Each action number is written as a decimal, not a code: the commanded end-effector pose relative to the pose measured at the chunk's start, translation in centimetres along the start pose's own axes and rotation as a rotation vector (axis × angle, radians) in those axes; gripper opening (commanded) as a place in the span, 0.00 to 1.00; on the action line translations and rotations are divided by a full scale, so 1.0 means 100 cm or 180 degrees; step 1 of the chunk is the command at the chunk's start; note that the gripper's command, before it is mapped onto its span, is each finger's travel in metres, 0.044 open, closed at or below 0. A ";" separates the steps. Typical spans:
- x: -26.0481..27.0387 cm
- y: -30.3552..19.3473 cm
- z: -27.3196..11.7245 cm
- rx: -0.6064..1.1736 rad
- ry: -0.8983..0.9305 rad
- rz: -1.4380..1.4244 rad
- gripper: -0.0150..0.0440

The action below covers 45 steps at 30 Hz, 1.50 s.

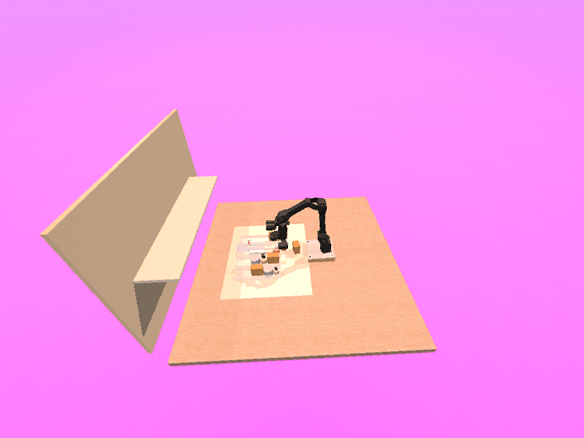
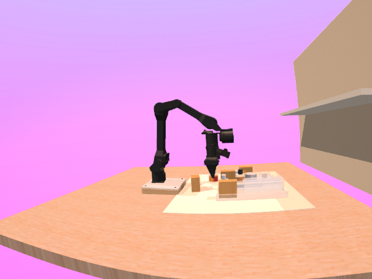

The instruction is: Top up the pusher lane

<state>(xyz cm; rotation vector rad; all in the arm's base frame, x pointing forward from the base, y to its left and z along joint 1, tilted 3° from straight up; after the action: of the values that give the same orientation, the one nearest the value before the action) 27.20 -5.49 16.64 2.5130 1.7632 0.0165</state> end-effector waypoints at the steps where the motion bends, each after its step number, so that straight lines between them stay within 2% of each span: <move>1: 0.000 0.002 0.002 -0.0003 0.0009 -0.0015 0.25; 45: 0.004 0.022 0.001 -0.0007 0.0009 -0.0015 0.25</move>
<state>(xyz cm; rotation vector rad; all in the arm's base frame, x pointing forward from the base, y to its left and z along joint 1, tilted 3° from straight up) 28.72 -5.74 16.28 2.5250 1.7754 -0.0084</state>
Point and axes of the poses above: the point midway between the two fingers, 35 mm back from their tips, its own z axis out along the fingers, its own x axis across the jaws, y = z × x, the point moved 9 cm from there along -z, back along the fingers, and after that the axes turned 11 degrees about z, right-handed, at the moved point
